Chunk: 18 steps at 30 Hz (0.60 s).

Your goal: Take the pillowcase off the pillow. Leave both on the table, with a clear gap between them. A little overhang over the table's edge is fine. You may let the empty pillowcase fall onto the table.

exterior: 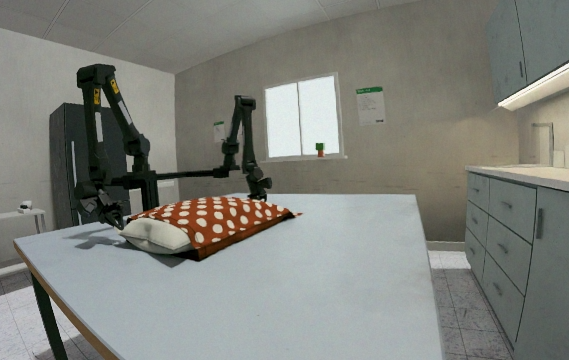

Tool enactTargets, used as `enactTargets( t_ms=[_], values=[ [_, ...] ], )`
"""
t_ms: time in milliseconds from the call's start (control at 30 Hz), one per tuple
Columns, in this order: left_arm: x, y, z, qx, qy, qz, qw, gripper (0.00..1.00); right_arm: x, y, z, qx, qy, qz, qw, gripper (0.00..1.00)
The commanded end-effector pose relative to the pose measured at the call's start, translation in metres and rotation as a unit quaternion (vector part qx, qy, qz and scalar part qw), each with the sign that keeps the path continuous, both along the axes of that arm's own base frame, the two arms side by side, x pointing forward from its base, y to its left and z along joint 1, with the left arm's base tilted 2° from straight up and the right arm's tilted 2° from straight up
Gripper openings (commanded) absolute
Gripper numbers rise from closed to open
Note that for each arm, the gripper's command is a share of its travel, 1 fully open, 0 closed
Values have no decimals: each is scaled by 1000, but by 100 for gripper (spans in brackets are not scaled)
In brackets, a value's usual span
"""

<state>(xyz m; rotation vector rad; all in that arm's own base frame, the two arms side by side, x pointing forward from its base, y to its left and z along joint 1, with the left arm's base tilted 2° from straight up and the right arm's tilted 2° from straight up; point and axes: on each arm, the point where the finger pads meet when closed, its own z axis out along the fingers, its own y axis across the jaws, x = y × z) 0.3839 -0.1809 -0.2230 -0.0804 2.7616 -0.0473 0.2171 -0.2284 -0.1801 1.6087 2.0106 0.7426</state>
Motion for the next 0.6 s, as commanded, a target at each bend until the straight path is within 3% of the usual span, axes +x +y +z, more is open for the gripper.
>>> enactTargets(
  t_ms=[0,567],
  values=[
    [7,0,0,-2,-8,-2,1000,60,0,7,2,5,2,3,1000,2],
    [8,0,-6,-2,-7,-2,1000,60,0,7,2,5,2,3,1000,2]
  ],
)
